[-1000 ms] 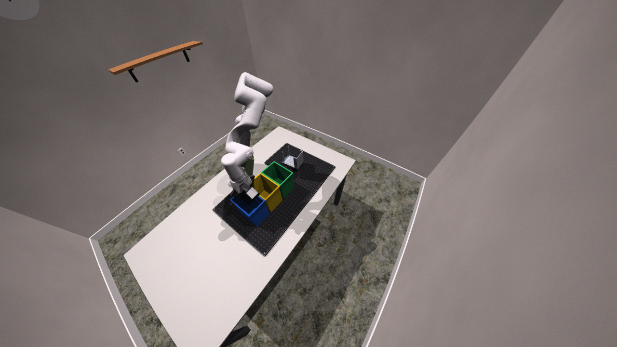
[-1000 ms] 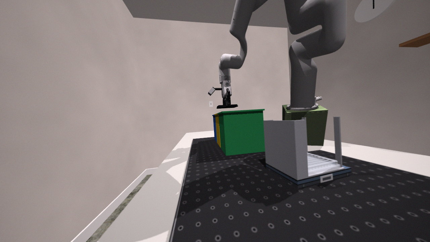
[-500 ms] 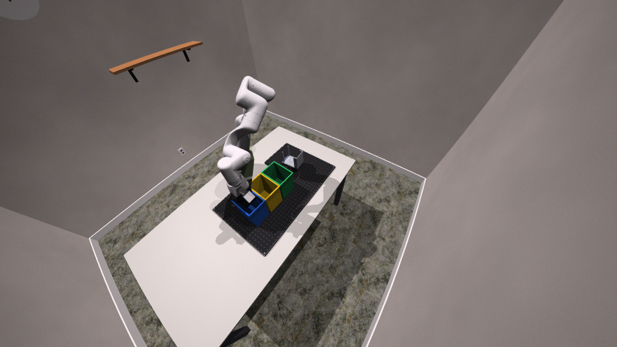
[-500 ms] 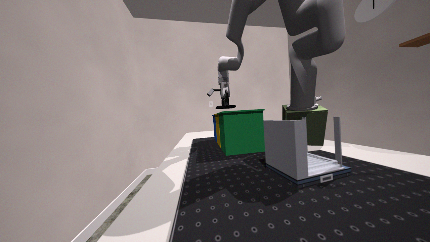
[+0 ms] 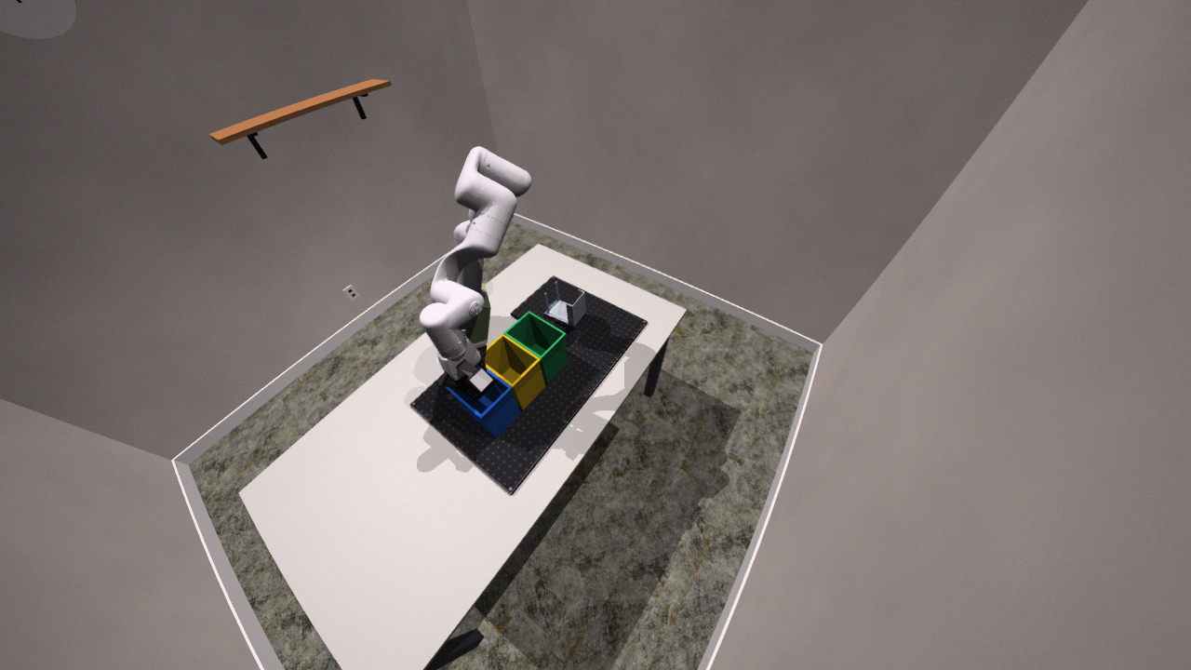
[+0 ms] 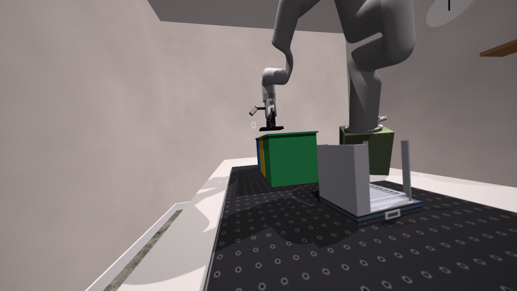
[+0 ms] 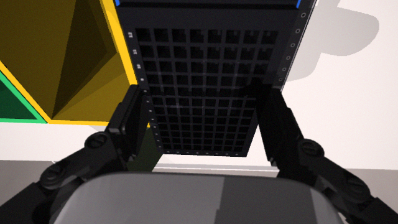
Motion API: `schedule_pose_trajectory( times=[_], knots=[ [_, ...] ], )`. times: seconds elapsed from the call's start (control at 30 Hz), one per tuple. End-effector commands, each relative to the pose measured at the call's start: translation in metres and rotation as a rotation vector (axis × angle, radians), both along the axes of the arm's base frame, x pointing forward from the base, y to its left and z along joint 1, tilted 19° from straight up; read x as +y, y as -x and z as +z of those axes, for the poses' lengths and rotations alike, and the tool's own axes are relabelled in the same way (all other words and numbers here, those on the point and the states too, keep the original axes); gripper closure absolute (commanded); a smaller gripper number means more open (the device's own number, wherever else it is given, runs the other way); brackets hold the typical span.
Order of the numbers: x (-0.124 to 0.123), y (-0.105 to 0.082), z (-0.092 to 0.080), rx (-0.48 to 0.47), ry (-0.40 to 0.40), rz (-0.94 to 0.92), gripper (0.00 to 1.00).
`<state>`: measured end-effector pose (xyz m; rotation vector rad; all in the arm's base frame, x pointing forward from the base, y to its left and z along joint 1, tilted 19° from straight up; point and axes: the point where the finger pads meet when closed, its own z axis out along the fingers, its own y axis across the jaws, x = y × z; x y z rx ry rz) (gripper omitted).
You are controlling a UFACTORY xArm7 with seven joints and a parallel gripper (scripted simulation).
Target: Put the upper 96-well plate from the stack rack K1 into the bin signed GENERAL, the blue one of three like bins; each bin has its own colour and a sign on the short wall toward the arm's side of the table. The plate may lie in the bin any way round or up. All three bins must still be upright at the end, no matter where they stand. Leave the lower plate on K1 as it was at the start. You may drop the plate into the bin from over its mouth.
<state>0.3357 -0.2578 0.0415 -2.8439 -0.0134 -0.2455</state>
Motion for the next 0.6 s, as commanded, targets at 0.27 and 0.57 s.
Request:
schedule_pose_trajectory(
  times=[0.27,0.57],
  knots=[
    [-0.0013,-0.0004,0.0013,-0.003,0.003,-0.002,1.0],
    [0.0018,-0.002,-0.0081,-0.003,0.003,-0.002,1.0]
  ],
)
